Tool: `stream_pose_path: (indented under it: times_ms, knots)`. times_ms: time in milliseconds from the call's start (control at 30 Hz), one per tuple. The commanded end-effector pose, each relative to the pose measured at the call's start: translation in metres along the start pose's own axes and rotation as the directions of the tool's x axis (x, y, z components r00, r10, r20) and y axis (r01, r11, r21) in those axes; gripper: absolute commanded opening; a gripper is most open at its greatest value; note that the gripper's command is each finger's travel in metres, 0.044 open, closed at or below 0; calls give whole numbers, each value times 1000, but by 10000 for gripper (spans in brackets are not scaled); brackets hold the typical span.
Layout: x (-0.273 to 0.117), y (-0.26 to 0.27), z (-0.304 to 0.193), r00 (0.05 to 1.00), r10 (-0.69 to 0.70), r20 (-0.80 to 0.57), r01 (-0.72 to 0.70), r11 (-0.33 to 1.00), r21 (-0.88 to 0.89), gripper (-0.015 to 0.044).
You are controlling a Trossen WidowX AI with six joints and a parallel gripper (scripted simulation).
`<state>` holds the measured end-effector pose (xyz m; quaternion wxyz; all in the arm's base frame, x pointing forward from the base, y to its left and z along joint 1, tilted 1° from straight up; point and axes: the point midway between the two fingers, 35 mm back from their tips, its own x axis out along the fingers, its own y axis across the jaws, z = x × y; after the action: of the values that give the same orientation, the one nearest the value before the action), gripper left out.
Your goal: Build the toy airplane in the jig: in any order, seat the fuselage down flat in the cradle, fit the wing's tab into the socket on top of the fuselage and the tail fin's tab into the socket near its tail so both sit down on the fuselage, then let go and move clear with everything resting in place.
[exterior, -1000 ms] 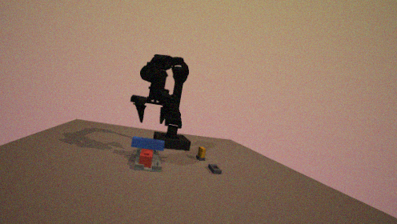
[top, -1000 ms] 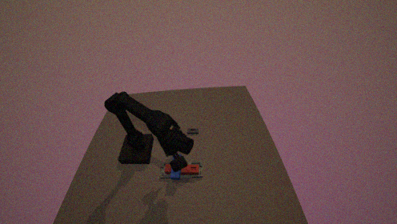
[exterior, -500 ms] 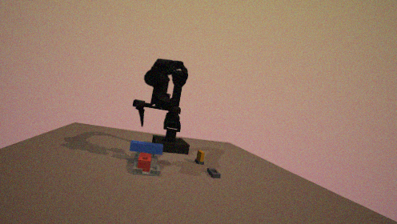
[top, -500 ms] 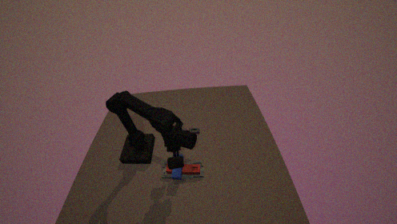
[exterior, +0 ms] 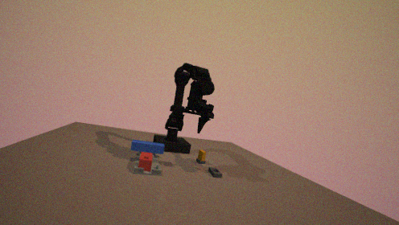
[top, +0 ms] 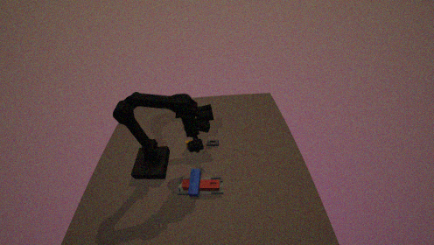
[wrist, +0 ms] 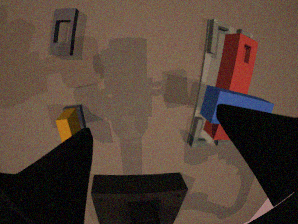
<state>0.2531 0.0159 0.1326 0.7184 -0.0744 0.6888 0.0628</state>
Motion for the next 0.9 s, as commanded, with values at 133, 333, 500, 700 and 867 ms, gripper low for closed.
stream_pose_path:
  times_ms: [133,333,500,700,867]
  knots:
    - [0,85,-23,999,26,-25,-25,998,56,440]
    - [0,112,-37,999,33,-38,-30,996,82,440]
    - [47,114,-38,999,33,-38,-30,996,82,440]
    - [61,114,-40,999,33,-38,-30,996,82,440]
    - [72,114,-40,999,33,-38,-30,996,82,440]
